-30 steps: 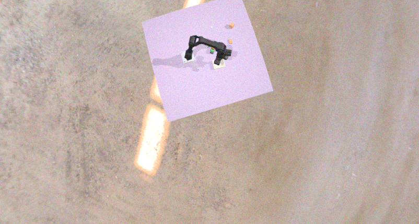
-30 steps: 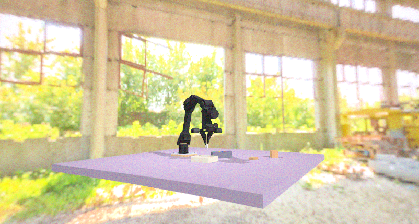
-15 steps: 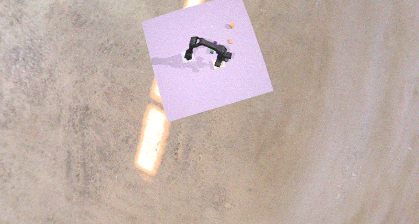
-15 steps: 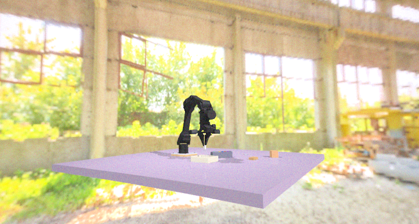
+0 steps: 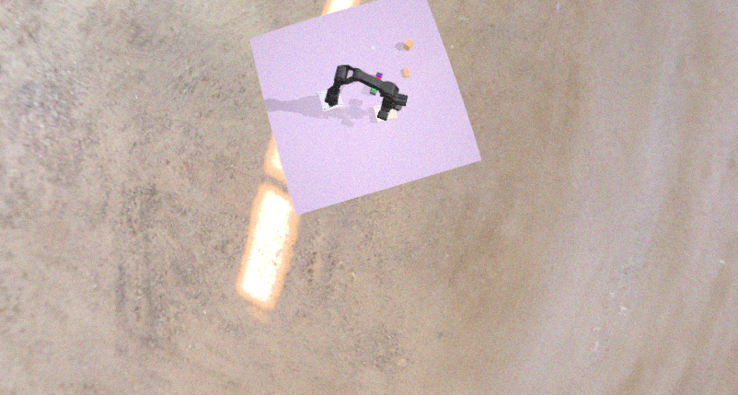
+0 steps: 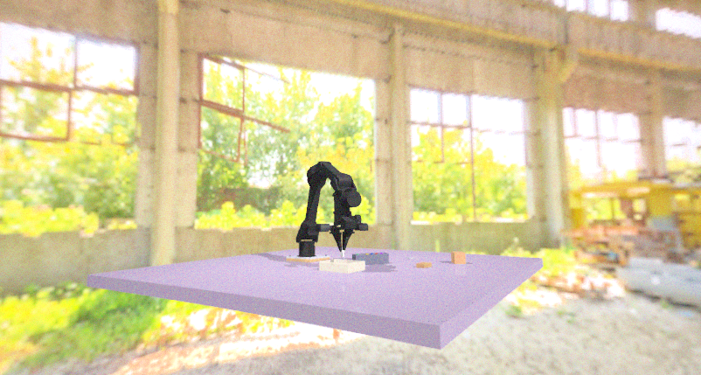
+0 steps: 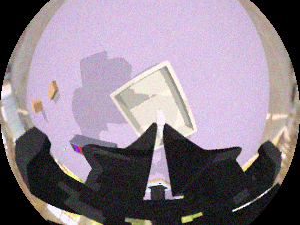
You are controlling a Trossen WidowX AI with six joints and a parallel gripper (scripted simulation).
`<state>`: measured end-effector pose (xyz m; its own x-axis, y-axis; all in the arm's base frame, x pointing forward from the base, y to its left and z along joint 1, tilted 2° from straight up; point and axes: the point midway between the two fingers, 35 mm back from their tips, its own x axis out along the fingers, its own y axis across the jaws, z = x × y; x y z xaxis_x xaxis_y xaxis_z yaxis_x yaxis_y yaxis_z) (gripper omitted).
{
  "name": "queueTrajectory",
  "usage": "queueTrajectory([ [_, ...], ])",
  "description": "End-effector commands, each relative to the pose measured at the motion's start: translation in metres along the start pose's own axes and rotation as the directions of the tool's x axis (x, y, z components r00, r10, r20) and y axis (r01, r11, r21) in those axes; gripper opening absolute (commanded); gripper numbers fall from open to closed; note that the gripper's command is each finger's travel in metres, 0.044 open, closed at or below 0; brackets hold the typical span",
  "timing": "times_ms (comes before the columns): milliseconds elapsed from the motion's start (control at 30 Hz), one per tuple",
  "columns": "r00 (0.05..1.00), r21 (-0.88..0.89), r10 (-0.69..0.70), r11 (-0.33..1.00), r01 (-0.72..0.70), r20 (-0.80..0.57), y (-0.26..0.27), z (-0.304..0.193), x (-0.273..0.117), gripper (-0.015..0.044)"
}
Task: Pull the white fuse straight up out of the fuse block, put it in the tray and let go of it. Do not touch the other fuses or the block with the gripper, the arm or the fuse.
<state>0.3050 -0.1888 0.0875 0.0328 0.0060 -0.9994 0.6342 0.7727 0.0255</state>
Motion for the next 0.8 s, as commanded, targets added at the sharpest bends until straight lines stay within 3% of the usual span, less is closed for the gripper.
queueTrajectory([
  [0, 1.000, -0.005, -0.003, 1.000, 0.003, -0.008, 0.000, -0.001, 0.010, 0.0000],
  [167, 1.000, -0.005, -0.003, 1.000, 0.003, -0.008, 0.000, -0.001, 0.011, 0.0000],
  [567, 1.000, 0.000, 0.000, 1.000, 0.000, -0.004, 0.000, -0.001, 0.007, 0.0315],
  [767, 1.000, -0.005, -0.003, 1.000, 0.003, -0.008, 0.000, -0.001, -0.029, 0.0330],
])
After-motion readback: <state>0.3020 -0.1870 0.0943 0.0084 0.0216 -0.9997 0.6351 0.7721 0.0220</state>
